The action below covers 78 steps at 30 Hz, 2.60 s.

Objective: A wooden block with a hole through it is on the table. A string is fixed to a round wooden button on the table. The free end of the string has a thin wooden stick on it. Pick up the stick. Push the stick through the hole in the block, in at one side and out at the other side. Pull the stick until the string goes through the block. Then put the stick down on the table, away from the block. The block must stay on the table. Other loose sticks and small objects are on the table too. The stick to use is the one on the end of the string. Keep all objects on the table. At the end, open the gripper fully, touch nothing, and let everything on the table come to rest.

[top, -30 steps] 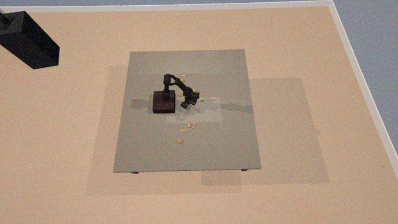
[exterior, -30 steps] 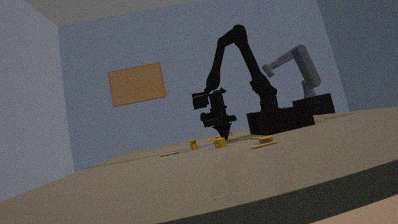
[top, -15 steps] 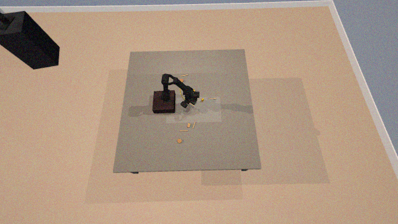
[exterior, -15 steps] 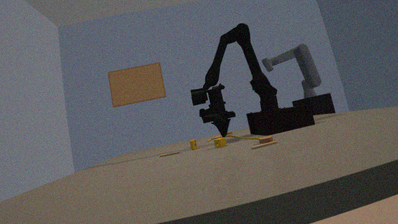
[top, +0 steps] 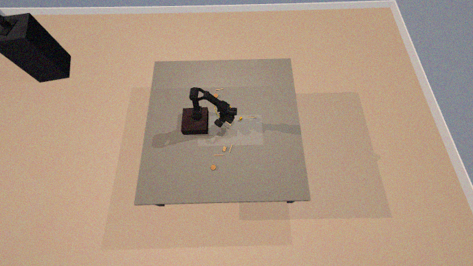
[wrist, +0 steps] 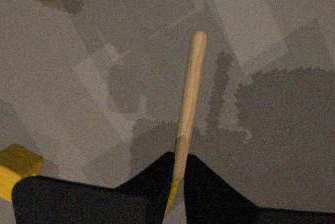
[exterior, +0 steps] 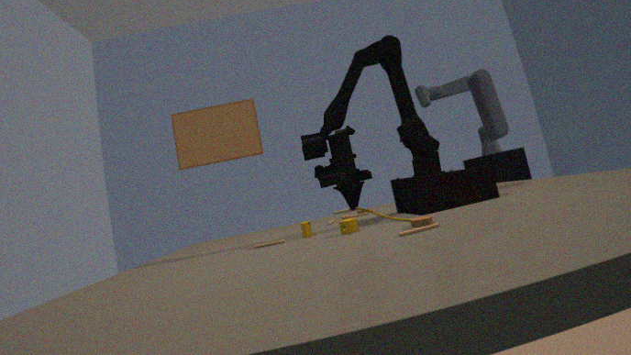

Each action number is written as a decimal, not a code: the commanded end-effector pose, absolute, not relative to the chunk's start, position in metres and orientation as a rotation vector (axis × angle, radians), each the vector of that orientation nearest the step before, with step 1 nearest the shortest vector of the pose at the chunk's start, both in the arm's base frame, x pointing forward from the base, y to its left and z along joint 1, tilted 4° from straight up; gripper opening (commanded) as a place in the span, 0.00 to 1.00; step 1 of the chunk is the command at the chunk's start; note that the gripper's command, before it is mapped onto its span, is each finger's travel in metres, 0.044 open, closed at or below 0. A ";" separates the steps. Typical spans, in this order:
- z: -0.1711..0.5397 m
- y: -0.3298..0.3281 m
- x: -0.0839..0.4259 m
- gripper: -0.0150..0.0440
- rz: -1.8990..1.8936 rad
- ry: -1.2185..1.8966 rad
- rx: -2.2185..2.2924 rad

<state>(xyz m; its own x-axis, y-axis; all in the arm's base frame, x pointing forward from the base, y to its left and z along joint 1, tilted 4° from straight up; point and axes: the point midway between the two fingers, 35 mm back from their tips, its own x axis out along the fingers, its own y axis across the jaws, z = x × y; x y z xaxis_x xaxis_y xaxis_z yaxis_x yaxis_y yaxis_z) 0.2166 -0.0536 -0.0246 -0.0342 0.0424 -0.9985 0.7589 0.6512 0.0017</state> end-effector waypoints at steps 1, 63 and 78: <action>-0.016 -0.055 0.219 0.25 -0.651 1.502 0.694; 0.034 -0.001 0.219 0.25 -0.718 1.395 0.587; 0.048 0.014 0.217 0.25 -0.729 1.347 0.573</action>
<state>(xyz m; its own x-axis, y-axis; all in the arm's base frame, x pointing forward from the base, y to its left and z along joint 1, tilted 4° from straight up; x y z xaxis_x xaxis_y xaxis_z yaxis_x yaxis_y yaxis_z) 0.2166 0.0116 0.0425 0.0493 -0.1267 -0.9907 0.7480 0.6620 -0.0475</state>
